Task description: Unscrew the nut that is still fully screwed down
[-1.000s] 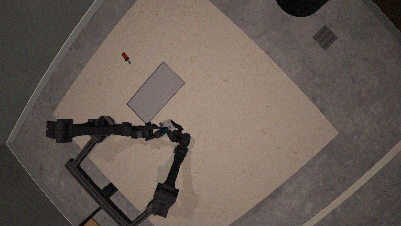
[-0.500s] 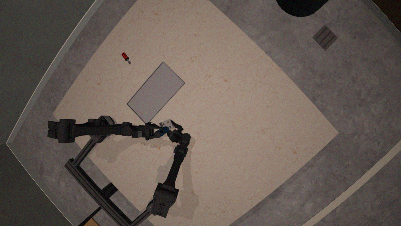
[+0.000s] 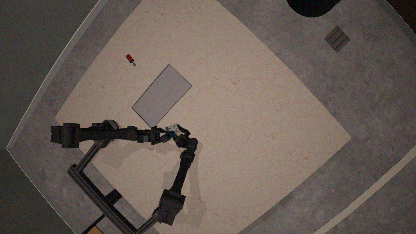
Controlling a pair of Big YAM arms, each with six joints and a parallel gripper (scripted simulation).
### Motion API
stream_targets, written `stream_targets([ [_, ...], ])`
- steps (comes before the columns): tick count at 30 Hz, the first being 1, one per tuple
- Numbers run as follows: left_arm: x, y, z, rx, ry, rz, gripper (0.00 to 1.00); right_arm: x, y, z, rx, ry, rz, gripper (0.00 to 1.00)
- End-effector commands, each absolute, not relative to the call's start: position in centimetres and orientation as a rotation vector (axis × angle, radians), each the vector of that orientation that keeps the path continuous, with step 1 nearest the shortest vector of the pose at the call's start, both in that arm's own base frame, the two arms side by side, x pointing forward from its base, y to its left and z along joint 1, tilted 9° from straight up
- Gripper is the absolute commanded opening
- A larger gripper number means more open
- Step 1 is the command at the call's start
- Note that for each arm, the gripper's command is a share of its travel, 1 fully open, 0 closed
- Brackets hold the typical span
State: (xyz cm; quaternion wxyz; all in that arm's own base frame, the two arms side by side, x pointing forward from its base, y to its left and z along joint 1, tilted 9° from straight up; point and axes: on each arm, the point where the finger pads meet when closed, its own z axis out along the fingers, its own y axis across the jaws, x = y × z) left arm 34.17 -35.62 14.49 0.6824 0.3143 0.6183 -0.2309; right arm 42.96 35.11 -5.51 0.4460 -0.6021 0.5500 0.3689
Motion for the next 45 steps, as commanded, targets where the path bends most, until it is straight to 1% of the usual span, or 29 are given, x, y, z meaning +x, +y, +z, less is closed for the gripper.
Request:
stream_targets([
  [1, 34.4, -35.4, 16.6, 0.660, 1.334, -0.541, 0.42, 43.5, 35.5, -4.8, -1.490, 1.337, 0.900, 0.59],
  [45, 34.5, -35.3, 15.6, 0.664, 1.342, -0.539, 0.42, 43.5, 35.5, -4.8, -1.490, 1.337, 0.900, 0.59],
])
